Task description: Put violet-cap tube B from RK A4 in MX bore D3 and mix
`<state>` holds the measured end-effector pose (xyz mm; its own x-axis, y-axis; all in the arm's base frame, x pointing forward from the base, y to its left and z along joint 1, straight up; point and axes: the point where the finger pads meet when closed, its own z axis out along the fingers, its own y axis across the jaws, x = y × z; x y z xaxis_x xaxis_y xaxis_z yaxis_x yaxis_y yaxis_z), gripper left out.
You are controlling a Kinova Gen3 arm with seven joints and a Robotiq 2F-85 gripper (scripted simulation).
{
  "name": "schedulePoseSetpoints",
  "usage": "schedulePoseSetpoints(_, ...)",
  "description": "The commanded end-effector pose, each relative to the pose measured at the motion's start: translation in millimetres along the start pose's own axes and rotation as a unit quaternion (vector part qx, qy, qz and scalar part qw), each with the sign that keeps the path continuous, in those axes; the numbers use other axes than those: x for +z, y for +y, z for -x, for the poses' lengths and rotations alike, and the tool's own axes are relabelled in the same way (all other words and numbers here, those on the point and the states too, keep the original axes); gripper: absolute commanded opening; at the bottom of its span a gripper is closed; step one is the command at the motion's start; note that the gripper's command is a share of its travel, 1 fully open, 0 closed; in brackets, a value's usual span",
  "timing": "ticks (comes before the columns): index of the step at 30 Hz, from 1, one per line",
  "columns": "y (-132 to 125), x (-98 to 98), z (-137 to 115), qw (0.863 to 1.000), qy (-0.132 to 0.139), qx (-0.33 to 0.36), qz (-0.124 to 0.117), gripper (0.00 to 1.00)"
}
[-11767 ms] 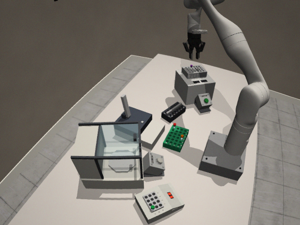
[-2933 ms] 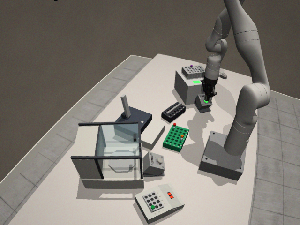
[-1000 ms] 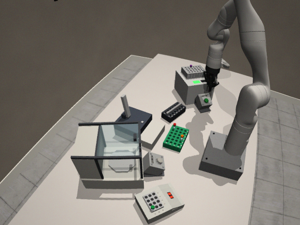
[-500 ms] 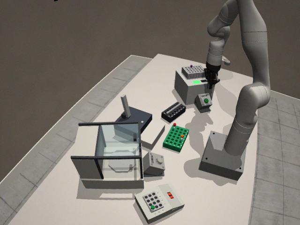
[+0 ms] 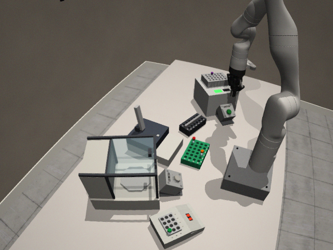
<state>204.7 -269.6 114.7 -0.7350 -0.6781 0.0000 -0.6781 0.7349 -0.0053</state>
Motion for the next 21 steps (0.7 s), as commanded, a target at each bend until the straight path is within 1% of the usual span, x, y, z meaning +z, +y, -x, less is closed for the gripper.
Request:
schedulePoseSetpoints(1,0,-0.4,0,1.000,0.000,0.000,-0.001,0.10)
schedulePoseSetpoints(6,6,-11.3,11,0.999,0.000,0.050,-0.001,0.10)
schedulePoseSetpoints(12,14,-24.4,24,0.994,0.000,0.110,-0.001,0.10)
schedulePoseSetpoints(14,14,-24.4,24,0.994,0.000,0.110,-0.001,0.10)
schedulePoseSetpoints(21,23,-39.7,39,0.984,0.000,0.179,-0.001,0.10)
